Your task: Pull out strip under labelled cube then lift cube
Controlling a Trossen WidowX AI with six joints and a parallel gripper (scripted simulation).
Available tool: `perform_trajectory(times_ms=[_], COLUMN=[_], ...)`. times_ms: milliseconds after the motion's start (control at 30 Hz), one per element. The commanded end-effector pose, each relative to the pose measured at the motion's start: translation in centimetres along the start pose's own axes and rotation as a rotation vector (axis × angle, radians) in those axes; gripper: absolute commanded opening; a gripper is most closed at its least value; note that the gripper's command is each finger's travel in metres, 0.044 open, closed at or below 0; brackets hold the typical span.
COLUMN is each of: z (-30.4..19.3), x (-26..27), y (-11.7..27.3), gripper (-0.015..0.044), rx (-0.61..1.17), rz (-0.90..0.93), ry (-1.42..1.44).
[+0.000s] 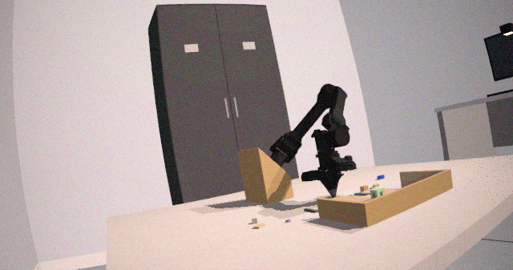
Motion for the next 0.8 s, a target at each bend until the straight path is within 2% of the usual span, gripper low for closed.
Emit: perform_trajectory(times_ms=[0,767], z=[-1.5,-4.6], x=[0.3,1.2], y=[-0.4,-0.4], gripper=[0.0,0.0], rx=[0.023,0.024], rz=[0.011,0.012], ry=[-0.018,-0.019])
Point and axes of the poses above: the point midway between the two fingers, 35 mm back from their tips, its own y axis back along the fingers, its own x axis across the jaws, z = x × y, the point moved 3 cm from there along y, back along the fingers, and after that the axes turned 14 degrees about y, right-handed, at the moved point
